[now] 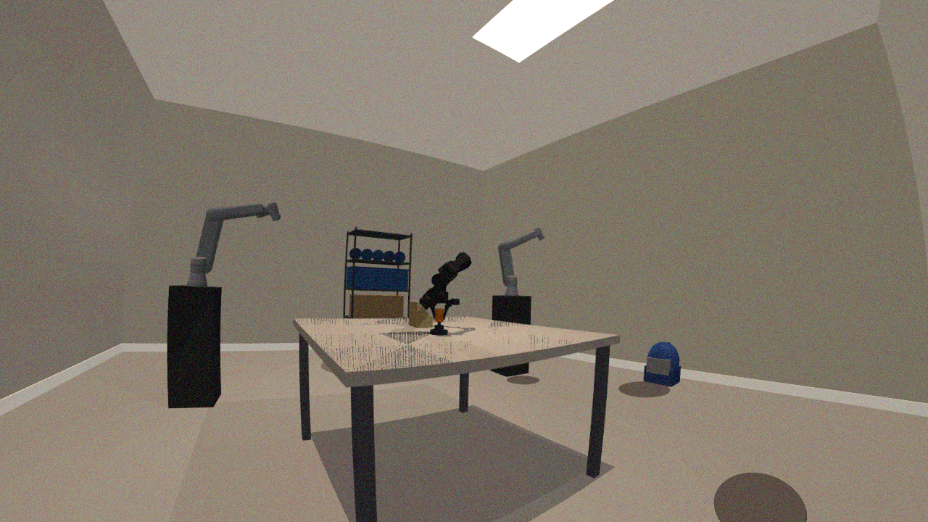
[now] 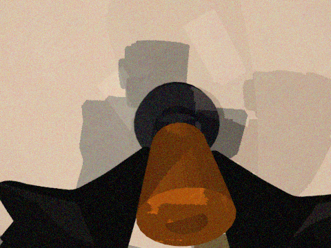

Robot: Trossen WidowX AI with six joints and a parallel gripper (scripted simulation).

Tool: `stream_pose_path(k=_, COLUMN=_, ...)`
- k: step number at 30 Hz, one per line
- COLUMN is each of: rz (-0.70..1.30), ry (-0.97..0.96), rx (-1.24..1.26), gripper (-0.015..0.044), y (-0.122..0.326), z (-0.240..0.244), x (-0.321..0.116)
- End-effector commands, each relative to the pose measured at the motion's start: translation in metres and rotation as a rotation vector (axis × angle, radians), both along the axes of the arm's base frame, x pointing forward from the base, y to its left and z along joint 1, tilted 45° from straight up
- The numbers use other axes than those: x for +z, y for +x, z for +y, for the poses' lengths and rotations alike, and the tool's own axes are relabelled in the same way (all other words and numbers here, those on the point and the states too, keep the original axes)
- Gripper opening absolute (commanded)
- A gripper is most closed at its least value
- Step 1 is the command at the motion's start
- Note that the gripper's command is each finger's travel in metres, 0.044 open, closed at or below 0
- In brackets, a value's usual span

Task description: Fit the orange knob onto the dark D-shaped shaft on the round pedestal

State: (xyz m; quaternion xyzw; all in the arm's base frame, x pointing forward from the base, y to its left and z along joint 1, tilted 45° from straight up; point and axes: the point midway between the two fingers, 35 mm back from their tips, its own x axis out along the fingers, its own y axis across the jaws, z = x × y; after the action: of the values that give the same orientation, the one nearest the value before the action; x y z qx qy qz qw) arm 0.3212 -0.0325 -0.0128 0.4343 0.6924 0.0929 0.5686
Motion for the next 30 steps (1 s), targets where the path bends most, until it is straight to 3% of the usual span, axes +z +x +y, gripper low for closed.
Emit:
stream_pose_path(k=1, rz=0.002, ry=-0.001, rx=-0.002, gripper=0.0000, y=0.0007, z=-0.0006, x=0.0005)
stream_pose_path(k=13, rz=0.150, ry=0.004, rx=-0.150, gripper=0.0000, y=0.0007, z=-0.0024, x=0.0014)
stream_pose_path(k=30, rz=0.150, ry=0.004, rx=-0.150, gripper=0.0000, y=-0.0002, z=0.0000, x=-0.0001)
